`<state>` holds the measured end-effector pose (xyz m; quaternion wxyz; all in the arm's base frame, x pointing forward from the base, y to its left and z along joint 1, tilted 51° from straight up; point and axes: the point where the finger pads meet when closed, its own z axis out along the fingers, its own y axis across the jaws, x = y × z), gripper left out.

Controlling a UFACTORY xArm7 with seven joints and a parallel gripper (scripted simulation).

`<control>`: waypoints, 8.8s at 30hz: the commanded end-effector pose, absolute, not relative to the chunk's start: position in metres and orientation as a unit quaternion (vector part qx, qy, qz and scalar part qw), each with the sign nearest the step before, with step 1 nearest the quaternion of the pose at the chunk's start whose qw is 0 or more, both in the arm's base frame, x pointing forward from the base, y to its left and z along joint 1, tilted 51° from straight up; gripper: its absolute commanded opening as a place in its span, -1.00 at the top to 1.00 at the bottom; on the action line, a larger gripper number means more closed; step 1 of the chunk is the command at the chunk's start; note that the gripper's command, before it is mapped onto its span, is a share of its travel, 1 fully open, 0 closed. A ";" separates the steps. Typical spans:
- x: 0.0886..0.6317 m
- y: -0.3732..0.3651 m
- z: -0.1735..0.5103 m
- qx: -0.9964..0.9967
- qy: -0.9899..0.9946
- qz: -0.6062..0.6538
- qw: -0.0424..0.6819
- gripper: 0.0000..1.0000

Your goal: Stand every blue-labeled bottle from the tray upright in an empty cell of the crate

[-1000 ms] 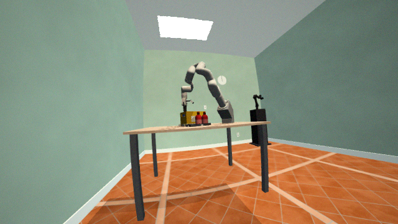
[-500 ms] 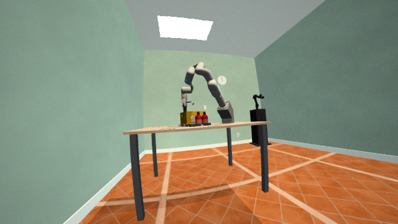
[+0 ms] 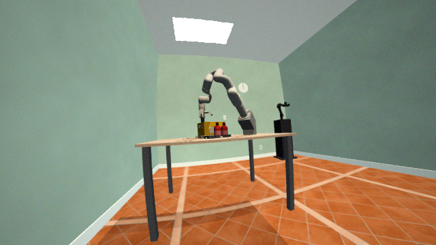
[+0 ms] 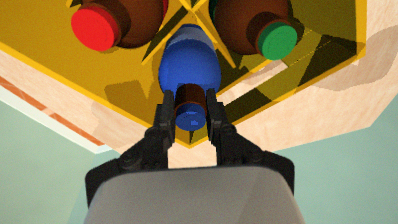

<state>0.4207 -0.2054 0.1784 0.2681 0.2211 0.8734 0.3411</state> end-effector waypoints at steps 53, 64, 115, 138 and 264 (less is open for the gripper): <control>0.426 -0.204 0.174 0.222 0.873 0.340 0.270 1.00; 0.429 -0.202 0.171 0.222 0.873 0.340 0.270 1.00; 0.435 -0.197 0.165 0.222 0.873 0.340 0.270 1.00; 0.435 -0.197 0.165 0.222 0.873 0.340 0.270 -0.30; 0.384 -0.236 0.216 0.222 0.873 0.340 0.270 1.00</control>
